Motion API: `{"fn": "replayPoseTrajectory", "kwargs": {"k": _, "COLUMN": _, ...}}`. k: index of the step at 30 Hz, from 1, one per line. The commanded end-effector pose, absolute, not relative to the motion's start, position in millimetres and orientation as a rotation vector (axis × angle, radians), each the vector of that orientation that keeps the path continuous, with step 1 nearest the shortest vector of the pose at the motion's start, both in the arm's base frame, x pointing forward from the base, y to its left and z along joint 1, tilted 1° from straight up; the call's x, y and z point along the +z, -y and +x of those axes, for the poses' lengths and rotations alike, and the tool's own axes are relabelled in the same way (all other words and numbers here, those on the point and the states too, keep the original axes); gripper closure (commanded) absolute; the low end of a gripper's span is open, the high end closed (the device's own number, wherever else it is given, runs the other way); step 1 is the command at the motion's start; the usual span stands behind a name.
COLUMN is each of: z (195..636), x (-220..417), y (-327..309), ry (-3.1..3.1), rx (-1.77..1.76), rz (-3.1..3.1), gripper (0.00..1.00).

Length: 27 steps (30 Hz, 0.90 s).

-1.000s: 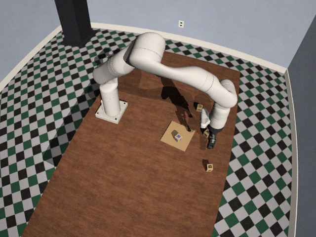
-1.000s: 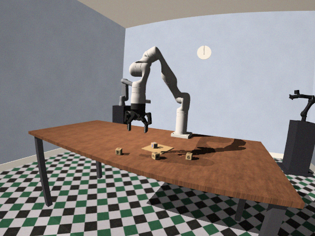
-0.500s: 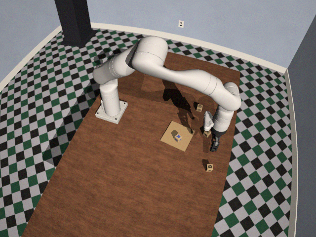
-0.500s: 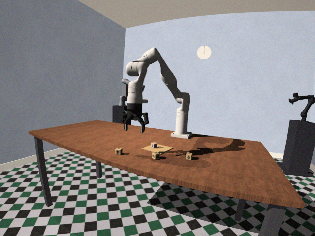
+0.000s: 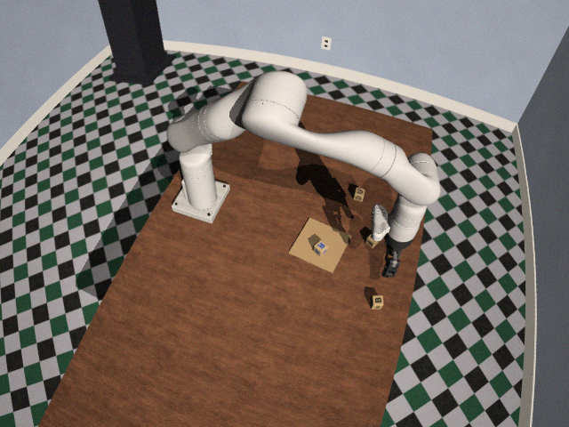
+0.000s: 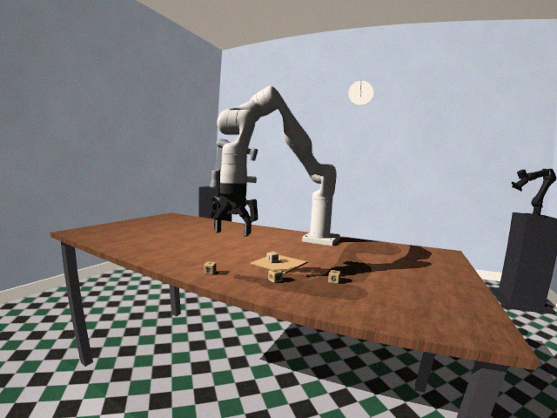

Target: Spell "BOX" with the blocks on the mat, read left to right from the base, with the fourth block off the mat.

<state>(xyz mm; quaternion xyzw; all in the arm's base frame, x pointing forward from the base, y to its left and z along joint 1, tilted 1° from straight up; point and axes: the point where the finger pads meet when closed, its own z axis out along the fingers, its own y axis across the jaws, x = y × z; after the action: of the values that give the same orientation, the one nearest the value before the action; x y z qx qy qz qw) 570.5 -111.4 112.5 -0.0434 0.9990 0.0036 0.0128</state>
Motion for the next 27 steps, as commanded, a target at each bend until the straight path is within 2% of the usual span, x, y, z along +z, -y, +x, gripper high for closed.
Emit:
{"fn": "replayPoseTrajectory", "kwargs": {"k": 1, "z": 576.4, "x": 112.0, "y": 113.9, "ry": -3.11, "rx": 0.013, "rz": -0.128, "gripper": 0.0}}
{"fn": "replayPoseTrajectory", "kwargs": {"k": 27, "z": 597.7, "x": 110.6, "y": 130.6, "ry": -3.112, "rx": 0.013, "rz": -0.125, "gripper": 0.0}}
